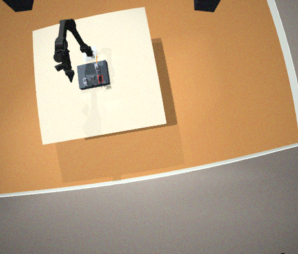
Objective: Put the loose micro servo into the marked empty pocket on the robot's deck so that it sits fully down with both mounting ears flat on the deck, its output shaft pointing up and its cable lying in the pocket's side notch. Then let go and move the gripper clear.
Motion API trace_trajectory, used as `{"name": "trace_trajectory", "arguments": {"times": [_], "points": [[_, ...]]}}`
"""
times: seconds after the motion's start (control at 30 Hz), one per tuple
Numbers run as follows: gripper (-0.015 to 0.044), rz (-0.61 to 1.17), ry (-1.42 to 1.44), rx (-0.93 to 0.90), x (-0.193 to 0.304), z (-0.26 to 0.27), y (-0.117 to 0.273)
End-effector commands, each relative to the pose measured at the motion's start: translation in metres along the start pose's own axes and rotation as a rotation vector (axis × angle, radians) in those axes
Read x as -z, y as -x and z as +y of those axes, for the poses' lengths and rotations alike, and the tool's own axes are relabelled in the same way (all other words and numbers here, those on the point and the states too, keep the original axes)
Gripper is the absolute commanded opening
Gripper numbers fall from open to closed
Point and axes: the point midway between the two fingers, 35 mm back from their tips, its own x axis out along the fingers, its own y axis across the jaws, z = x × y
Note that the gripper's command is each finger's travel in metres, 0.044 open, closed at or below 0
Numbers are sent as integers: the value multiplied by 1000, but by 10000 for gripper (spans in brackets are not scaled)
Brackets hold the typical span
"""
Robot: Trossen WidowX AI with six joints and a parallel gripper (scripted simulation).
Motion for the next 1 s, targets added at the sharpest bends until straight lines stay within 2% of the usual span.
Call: {"name": "trace_trajectory", "arguments": {"times": [0.0,0.43,0.97], "points": [[440,72,93,21,23,-4,-1],[440,344,447,93,104,-28,6],[440,683,884,140,184,-74,40]]}}
